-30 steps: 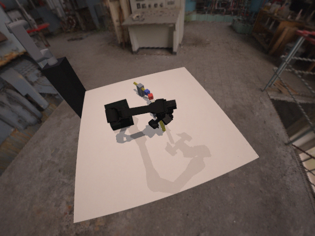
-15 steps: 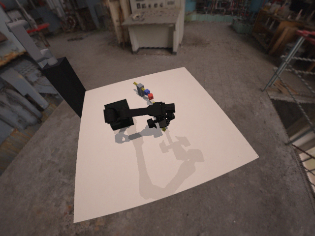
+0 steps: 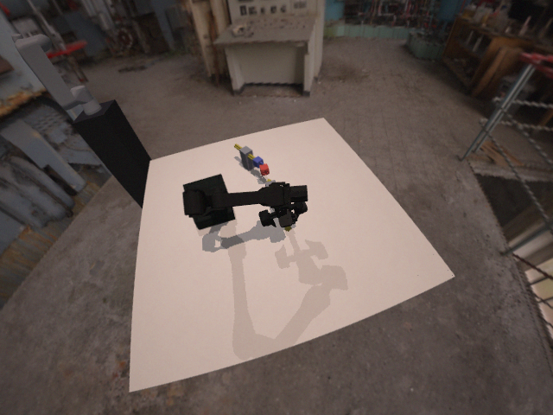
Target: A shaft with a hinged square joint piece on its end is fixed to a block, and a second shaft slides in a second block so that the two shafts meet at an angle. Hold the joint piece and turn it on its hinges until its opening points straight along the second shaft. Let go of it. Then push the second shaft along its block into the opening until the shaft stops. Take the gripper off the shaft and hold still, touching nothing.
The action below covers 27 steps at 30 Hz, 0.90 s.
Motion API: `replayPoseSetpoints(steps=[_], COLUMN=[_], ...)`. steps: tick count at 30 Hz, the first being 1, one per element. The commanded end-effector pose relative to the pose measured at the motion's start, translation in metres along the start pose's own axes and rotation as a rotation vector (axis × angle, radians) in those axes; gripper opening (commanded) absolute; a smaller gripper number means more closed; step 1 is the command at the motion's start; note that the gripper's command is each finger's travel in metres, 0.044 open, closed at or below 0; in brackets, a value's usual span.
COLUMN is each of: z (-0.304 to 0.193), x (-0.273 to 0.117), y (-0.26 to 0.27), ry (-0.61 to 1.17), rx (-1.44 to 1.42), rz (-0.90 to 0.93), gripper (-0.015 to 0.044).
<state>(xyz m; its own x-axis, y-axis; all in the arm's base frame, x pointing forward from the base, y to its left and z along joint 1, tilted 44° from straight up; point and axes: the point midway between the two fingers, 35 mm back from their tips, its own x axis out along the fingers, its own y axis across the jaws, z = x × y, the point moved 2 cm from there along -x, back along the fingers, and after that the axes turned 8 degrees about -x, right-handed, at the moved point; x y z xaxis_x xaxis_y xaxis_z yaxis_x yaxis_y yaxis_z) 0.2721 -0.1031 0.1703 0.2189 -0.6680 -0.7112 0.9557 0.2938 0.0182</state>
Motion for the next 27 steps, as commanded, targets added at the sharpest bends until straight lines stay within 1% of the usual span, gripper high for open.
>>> replayPoseSetpoints(steps=[1,8,21,27], z=[-0.0025,-0.0028,-0.0028,-0.0028], x=[0.0082,0.0169,0.0169,0.0169], y=[-0.0009,-0.0013,-0.0013,-0.0013], ry=[0.005,0.003,0.003,0.003], rx=[-0.007,-0.007,-0.007,-0.007], rz=[-0.003,-0.003,-0.003,-0.003], gripper=[0.0440,0.0440,0.0102,0.0102])
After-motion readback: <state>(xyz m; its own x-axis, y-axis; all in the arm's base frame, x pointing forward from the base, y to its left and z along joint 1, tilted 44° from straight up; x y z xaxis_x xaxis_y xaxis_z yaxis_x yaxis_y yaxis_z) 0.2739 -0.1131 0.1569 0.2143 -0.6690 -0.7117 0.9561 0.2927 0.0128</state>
